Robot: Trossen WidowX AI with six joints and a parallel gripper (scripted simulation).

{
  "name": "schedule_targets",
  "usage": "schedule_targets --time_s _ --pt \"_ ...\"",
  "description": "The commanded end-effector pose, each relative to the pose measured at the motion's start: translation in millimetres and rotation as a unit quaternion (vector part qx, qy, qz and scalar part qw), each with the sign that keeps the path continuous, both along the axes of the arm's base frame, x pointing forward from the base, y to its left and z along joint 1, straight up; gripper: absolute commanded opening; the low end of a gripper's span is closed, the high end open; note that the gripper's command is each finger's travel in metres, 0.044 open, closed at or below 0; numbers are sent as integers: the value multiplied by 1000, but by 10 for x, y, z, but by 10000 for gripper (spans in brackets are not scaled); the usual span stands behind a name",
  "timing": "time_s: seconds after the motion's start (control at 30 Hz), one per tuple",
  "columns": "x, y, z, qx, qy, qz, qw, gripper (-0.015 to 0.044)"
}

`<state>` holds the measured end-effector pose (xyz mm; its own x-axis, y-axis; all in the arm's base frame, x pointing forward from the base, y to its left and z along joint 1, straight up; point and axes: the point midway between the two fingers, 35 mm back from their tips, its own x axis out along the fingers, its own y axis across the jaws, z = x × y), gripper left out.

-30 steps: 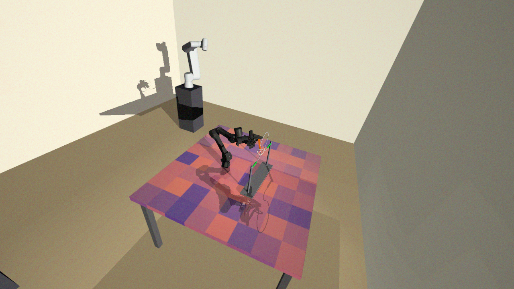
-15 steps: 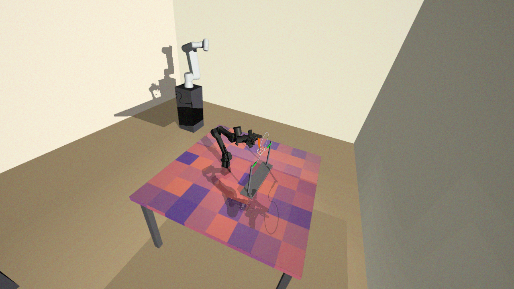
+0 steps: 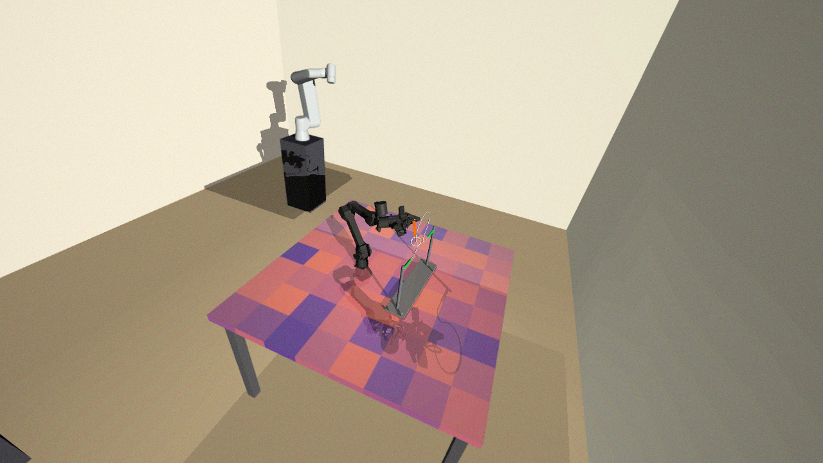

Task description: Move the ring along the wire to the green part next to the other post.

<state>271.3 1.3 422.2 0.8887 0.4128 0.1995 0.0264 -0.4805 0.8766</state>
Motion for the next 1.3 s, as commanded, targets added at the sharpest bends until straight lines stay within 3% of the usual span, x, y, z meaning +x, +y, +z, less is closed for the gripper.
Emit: schedule_targets --time_s 0.0,1.27 --pt "4 1 16 -25 0 1 1000 -150" --pt "8 35 -90 -263 30 2 964 -150"
